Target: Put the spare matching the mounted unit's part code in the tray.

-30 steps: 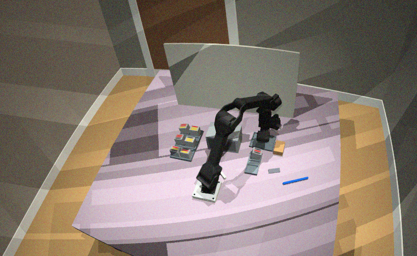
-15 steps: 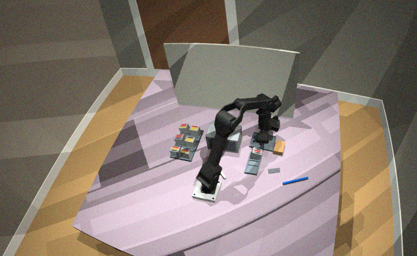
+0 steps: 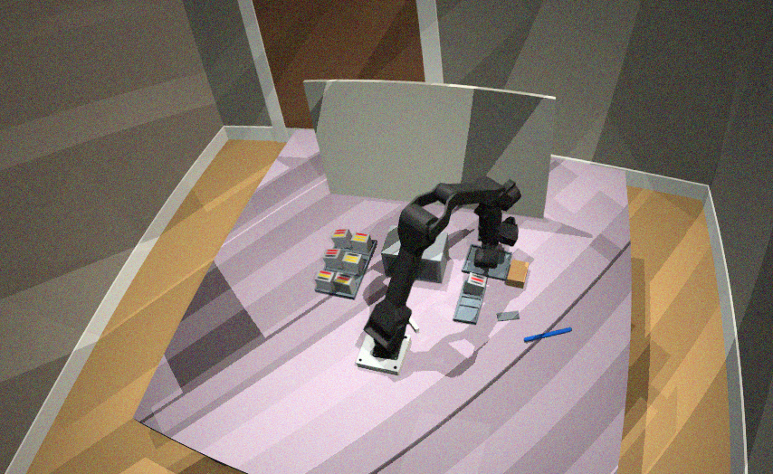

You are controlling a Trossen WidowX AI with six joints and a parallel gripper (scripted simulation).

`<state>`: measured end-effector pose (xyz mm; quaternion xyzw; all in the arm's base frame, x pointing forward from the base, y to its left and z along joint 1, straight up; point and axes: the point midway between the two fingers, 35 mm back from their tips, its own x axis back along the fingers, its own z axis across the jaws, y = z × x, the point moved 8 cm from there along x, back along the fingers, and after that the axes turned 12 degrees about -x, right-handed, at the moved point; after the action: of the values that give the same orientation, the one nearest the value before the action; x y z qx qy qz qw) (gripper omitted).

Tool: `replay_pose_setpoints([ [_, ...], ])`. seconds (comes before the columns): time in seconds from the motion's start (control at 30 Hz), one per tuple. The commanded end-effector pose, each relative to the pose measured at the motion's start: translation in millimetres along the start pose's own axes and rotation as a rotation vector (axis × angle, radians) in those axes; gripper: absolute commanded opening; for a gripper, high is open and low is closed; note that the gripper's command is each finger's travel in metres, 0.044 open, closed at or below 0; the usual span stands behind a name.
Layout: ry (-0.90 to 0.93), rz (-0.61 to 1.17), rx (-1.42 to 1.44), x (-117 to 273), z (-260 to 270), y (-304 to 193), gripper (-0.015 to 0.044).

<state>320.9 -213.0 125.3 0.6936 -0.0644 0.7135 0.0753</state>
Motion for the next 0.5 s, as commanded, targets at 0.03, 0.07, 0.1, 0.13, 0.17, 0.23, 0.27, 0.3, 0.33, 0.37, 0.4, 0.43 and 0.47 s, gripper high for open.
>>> replay_pose_setpoints([
  [0.03, 0.0, 0.0, 0.0, 0.4, 0.2, 0.1, 0.0131],
  [0.07, 0.0, 0.0, 0.0, 0.4, 0.2, 0.1, 0.0158],
  [0.1, 0.0, 0.0, 0.0, 0.4, 0.2, 0.1, 0.0184],
  [0.13, 0.0, 0.0, 0.0, 0.4, 0.2, 0.1, 0.021],
  [0.17, 0.0, 0.0, 0.0, 0.4, 0.2, 0.1, 0.0236],
  [0.23, 0.0, 0.0, 0.0, 0.4, 0.2, 0.1, 0.0289],
  [0.27, 0.0, 0.0, 0.0, 0.4, 0.2, 0.1, 0.0315],
  [0.3, 0.0, 0.0, 0.0, 0.4, 0.2, 0.1, 0.0341],
  [0.33, 0.0, 0.0, 0.0, 0.4, 0.2, 0.1, 0.0367],
  [0.37, 0.0, 0.0, 0.0, 0.4, 0.2, 0.1, 0.0394],
  [0.4, 0.0, 0.0, 0.0, 0.4, 0.2, 0.1, 0.042],
  [0.43, 0.0, 0.0, 0.0, 0.4, 0.2, 0.1, 0.044],
  [0.47, 0.0, 0.0, 0.0, 2.9, 0.6, 0.2, 0.044],
])
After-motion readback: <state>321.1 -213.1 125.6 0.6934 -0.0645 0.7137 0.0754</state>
